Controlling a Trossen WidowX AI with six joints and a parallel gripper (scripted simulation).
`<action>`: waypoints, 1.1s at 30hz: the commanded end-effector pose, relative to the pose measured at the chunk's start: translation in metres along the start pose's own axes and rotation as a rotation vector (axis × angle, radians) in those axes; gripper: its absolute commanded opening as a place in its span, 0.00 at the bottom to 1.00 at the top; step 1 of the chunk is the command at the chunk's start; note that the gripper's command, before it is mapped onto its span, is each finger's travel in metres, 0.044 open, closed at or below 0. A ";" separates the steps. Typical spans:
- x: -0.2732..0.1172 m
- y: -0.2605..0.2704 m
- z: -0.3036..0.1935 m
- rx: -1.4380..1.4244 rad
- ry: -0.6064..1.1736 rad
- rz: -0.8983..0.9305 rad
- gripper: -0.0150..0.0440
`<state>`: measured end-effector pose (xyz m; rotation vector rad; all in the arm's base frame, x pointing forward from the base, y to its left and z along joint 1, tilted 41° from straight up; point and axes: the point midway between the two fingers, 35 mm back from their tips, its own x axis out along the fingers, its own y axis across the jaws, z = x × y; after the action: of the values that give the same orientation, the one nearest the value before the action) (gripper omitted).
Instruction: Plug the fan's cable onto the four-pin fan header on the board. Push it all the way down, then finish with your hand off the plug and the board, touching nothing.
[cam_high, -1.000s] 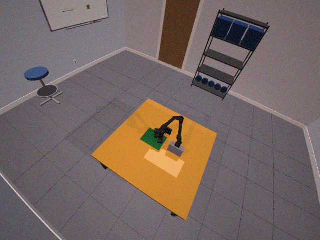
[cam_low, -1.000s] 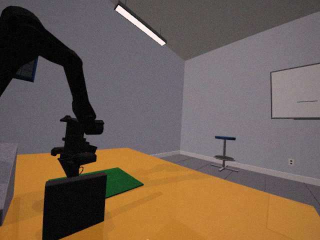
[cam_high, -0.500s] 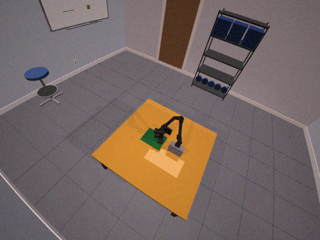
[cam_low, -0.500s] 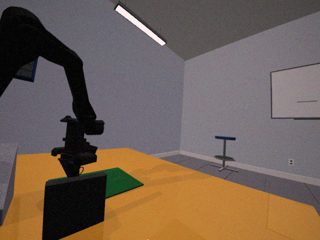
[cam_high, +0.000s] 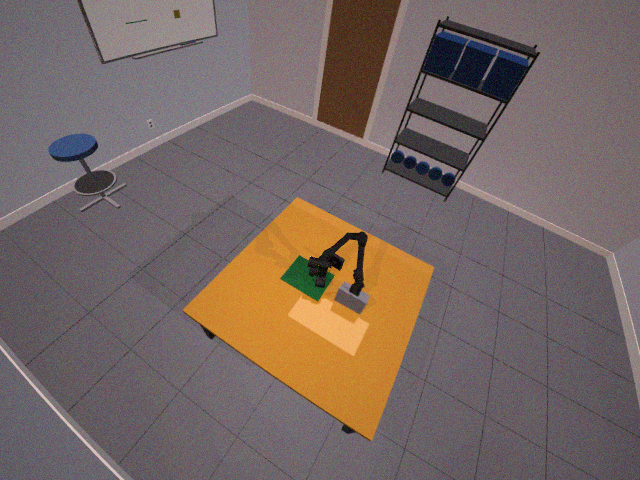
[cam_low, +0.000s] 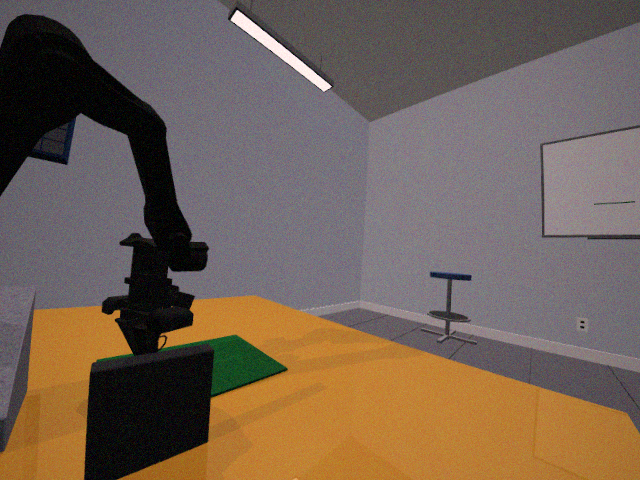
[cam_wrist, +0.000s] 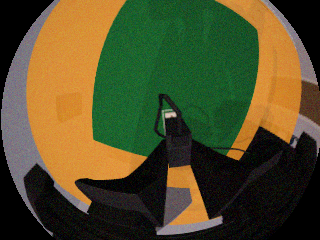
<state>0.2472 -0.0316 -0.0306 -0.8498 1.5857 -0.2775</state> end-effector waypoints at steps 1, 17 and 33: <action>0.001 0.000 0.000 -0.003 0.001 -0.004 0.25; 0.005 -0.001 0.000 -0.003 0.001 -0.004 0.25; 0.015 -0.001 0.000 -0.003 0.001 -0.005 0.25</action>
<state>0.2477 -0.0392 -0.0399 -0.8520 1.5842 -0.2753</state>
